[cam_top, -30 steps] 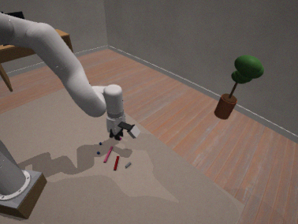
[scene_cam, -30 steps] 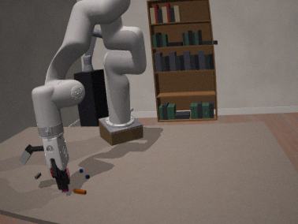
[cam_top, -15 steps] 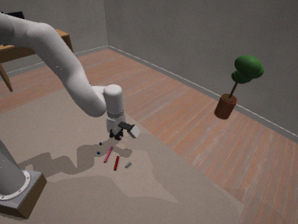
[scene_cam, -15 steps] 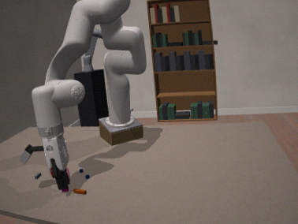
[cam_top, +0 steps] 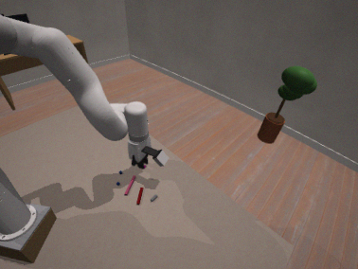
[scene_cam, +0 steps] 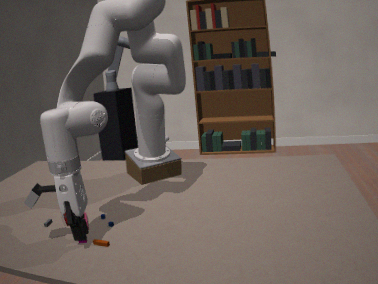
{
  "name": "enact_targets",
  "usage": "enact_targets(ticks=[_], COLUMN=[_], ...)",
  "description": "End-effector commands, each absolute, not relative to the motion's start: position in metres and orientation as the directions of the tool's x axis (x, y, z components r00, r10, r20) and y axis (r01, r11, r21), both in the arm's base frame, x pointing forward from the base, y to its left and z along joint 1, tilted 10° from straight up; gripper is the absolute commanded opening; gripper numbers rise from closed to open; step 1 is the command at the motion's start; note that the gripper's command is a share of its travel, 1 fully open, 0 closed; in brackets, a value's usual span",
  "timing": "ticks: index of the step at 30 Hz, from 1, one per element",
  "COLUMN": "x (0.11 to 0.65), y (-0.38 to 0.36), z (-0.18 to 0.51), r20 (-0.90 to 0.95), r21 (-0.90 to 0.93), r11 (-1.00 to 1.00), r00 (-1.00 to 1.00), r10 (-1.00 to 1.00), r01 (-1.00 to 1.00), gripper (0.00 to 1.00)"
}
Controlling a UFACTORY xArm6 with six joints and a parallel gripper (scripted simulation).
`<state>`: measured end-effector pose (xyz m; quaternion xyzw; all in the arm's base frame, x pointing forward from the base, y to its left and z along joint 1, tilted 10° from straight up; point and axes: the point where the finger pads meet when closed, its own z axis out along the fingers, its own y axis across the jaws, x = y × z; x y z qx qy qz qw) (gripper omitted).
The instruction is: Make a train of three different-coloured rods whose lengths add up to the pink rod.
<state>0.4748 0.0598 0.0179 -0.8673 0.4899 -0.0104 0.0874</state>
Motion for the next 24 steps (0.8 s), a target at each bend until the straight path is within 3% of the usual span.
enact_targets(ticks=[1,24], x=[0.476,0.478], y=[0.060,0.062], z=[0.018,0.006], r20=[-0.066,-0.066], r21=[-0.165,-0.165], r11=[-0.504,-0.504], r00=[0.520,0.520], r10=[-0.852,-0.852], r01=[-0.848,-0.848], gripper=[0.24,0.24])
